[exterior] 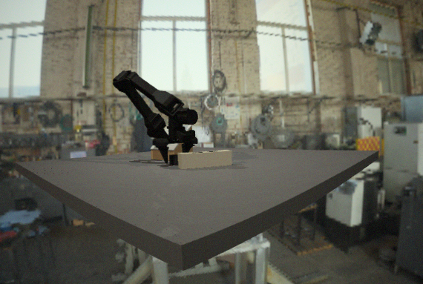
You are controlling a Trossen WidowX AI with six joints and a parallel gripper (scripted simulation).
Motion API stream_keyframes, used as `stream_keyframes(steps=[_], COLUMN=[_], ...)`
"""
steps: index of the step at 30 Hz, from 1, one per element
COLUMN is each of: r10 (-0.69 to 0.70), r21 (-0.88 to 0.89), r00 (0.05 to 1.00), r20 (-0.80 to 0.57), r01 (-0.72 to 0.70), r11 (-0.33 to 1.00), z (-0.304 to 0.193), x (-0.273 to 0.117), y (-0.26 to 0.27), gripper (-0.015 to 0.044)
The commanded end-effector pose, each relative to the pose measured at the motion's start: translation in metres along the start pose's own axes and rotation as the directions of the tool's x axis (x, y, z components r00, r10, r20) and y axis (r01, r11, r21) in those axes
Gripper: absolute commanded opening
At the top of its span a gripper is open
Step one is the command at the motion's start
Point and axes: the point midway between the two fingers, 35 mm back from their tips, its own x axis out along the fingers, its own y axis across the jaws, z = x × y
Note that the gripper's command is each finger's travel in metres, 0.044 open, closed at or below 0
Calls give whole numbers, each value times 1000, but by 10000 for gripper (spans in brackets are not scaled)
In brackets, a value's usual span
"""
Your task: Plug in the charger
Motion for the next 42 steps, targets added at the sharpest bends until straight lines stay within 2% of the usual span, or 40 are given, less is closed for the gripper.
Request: stream_keyframes(steps=[1,10,15,19,33,42], r10=[0,0,0,1,-2,-1], r21=[1,1,1,0,-8,14], r00=[1000,1000,1000,1000,1000,1000], r20=[1,1,1,0,-8,-7], r01=[0,0,0,-1,2,1], r11=[1000,1000,1000,1000,1000,1000], z=[0,0,0,0,-7,-4], x=[0,0,0,-6,-52,-52], y=[0,0,0,1,4,11], gripper=[361,125,92,0,0,0])
